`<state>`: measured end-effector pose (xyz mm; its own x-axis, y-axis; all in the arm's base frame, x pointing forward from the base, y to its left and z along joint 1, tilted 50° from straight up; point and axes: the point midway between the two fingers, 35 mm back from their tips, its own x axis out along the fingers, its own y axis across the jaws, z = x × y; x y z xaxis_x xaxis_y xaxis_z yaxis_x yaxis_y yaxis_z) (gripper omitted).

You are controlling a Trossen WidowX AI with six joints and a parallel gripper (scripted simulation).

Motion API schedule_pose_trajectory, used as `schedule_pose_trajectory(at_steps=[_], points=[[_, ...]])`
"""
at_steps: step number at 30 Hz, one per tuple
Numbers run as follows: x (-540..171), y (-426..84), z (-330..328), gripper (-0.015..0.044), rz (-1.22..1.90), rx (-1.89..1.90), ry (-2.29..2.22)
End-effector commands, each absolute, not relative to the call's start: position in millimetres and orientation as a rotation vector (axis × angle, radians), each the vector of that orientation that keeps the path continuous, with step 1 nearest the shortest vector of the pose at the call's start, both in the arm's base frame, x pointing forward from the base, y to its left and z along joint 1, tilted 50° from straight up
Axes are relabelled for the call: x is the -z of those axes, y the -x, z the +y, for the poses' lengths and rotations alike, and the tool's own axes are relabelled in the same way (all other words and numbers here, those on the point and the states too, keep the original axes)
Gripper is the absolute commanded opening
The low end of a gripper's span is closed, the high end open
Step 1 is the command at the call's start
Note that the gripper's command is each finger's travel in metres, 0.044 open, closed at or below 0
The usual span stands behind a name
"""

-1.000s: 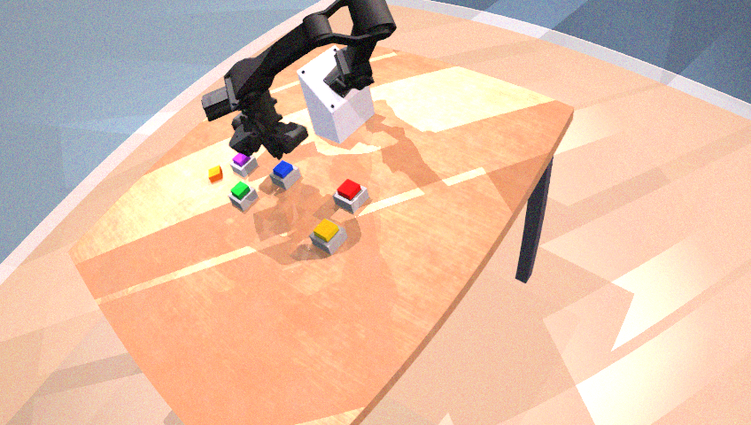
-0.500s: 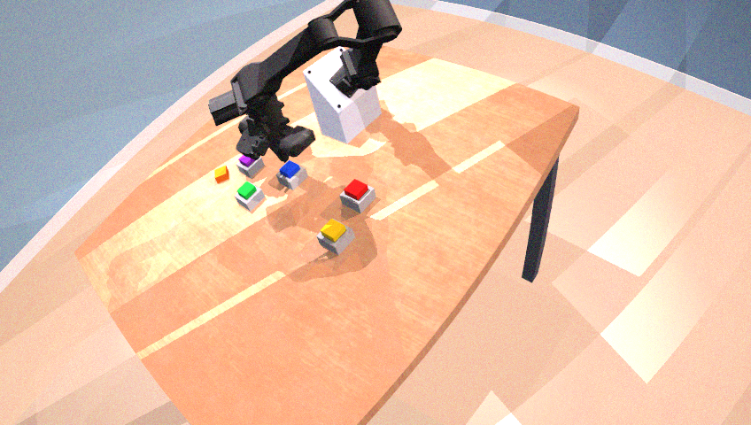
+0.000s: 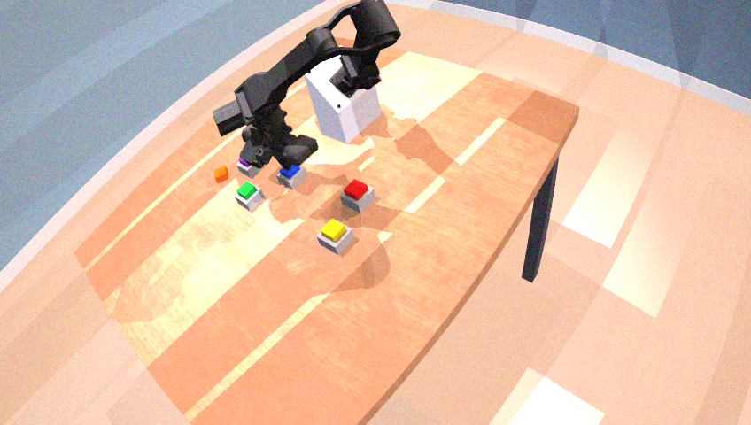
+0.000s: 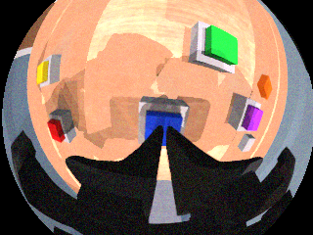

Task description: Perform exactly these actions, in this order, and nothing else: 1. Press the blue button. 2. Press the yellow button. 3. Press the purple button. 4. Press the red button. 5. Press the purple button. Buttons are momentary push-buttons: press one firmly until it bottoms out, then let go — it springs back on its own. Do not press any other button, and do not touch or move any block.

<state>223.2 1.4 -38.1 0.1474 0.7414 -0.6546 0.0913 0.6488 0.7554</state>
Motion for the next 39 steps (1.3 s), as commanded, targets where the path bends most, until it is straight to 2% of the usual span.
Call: schedule_pose_trajectory(at_steps=[1,19,29,34,39], points=[[40.5,-221.6,5.7,0.002,1.37,-0.544,-0.786],[40.5,-221.6,5.7,0.002,1.37,-0.544,-0.786],[17.7,-216.9,-21.6,0.002,1.371,-0.541,-0.784],[-18.8,-208.7,-64.5,0.002,1.373,-0.539,-0.782],[-22.3,-210.2,-65.7,0.002,1.374,-0.538,-0.782]])
